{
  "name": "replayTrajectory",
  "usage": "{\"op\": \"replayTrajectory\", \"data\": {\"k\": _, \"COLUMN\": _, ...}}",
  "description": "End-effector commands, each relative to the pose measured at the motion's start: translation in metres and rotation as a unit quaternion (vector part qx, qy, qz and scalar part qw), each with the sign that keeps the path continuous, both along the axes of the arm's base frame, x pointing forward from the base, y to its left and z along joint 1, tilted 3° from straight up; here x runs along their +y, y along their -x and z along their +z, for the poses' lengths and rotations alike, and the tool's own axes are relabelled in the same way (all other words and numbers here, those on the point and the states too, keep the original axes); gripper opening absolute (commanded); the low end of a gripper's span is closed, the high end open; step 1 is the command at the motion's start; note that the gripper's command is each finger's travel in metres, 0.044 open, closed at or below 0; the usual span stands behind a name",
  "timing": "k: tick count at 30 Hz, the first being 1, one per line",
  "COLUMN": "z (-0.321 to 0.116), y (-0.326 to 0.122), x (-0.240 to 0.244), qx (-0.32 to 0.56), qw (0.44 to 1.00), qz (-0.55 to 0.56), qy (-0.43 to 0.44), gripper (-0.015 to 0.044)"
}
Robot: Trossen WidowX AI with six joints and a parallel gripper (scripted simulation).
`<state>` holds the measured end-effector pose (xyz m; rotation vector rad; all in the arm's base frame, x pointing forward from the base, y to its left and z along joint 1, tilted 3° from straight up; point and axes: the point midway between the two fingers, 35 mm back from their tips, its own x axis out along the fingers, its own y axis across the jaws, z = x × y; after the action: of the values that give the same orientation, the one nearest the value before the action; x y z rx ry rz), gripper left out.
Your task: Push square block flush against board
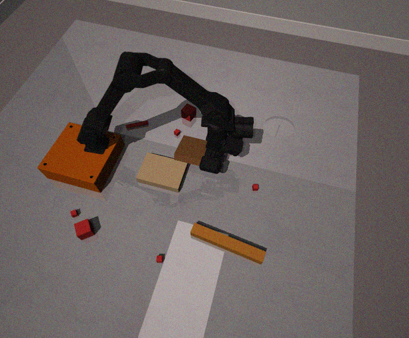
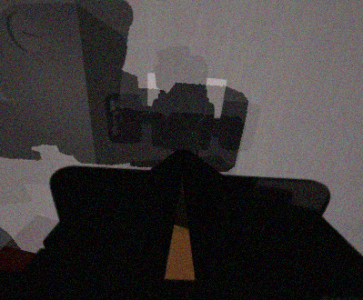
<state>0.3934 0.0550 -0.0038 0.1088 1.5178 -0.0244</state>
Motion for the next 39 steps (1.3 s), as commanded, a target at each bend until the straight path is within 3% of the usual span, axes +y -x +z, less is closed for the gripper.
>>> {"op": "replayTrajectory", "data": {"k": 1, "z": -0.002, "y": 0.005, "x": 0.0, "qx": 0.003, "qw": 1.0, "qz": -0.003, "qy": 0.0, "gripper": 0.0}}
{"op": "replayTrajectory", "data": {"k": 39, "z": -0.002, "y": 0.029, "x": 0.004, "qx": 0.004, "qw": 1.0, "qz": -0.003, "qy": 0.0, "gripper": 0.0}}
